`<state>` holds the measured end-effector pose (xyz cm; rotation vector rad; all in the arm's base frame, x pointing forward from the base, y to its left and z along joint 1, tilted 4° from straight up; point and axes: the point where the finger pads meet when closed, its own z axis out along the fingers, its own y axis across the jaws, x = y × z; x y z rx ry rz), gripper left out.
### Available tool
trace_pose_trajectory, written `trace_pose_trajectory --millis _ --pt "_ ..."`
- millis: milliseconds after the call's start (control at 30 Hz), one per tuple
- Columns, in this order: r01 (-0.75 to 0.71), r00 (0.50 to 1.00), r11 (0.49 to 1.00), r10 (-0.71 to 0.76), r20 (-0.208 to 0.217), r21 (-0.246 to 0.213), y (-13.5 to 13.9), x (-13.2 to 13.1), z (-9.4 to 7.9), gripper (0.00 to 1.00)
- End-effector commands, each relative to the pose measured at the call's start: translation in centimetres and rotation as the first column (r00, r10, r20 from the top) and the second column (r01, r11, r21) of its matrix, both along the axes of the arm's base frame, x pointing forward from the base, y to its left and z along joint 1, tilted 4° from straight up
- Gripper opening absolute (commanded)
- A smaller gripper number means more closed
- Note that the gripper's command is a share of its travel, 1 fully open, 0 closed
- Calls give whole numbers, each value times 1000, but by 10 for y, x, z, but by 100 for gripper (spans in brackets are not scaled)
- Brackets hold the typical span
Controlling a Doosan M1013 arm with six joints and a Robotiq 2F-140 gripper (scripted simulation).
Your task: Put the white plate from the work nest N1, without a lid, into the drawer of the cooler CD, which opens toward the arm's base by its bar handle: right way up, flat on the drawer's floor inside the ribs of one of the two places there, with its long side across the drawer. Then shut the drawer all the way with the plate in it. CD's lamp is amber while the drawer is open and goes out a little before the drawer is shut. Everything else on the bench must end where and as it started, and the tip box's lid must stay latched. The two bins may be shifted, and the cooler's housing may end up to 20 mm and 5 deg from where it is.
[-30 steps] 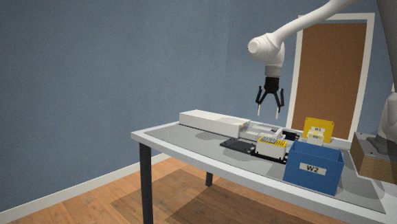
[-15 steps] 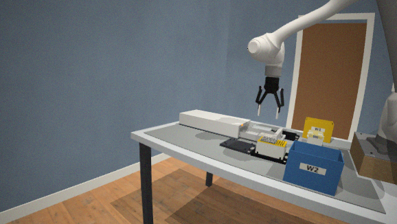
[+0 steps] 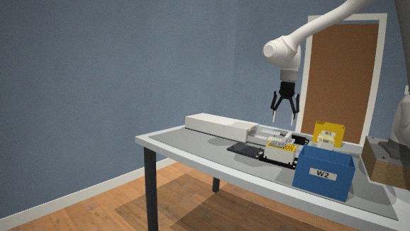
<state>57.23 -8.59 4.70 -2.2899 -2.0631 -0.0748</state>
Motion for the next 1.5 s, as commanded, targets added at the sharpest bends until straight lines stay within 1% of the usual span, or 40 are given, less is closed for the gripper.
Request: trace_pose_trajectory --millis 0,433,467,533,1000,1467 --pt "0 1000 1000 0 1 0 1 -6 -1 61" --pt "0 1000 1000 0 1 0 7 -56 -13 55" --pt "0 1000 1000 0 1 0 7 -60 -14 0" --pt "0 1000 1000 0 1 0 7 -60 -14 0" --pt "0 1000 1000 0 1 0 14 -113 -26 0" --pt "0 1000 1000 0 1 0 14 -113 -26 0"
